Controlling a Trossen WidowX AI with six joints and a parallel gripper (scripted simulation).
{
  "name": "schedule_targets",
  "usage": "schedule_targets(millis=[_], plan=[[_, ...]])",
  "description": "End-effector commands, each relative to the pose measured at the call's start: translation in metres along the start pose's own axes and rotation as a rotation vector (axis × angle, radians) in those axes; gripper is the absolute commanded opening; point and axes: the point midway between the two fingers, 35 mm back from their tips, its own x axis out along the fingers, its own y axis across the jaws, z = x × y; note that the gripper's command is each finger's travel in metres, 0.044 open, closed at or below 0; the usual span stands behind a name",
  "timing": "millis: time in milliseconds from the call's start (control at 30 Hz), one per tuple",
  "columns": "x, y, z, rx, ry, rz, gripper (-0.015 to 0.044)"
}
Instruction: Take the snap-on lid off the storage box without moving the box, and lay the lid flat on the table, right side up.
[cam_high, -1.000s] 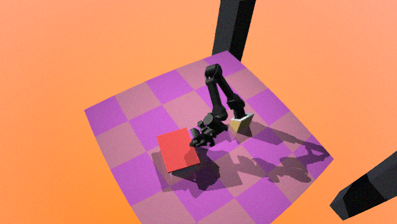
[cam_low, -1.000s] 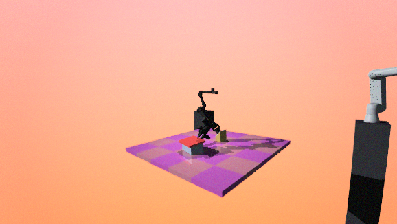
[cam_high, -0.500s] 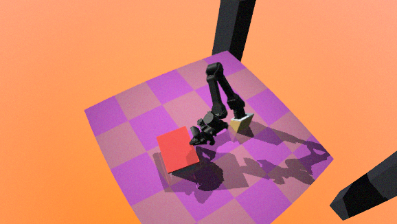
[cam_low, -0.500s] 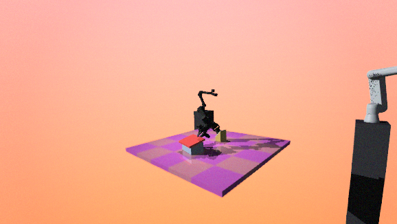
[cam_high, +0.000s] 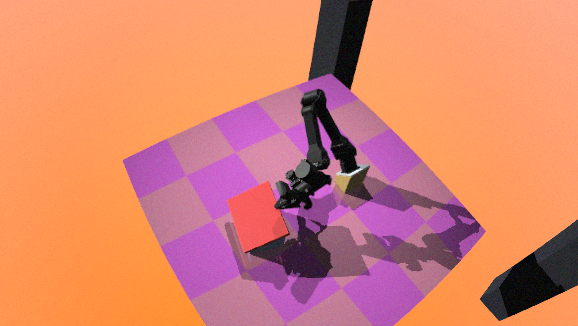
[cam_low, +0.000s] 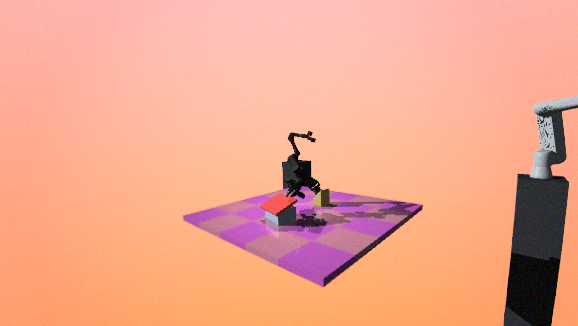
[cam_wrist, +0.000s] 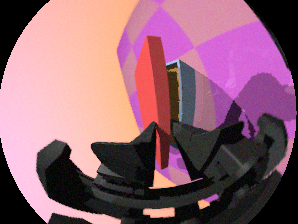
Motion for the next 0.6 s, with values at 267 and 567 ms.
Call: schedule_targets(millis=[267, 567], plan=[[-0.004, 0.020, 0.001, 0.007, -0.002, 0.002, 0.0000], [-0.005, 0.034, 0.001, 0.007, -0.002, 0.002, 0.0000]])
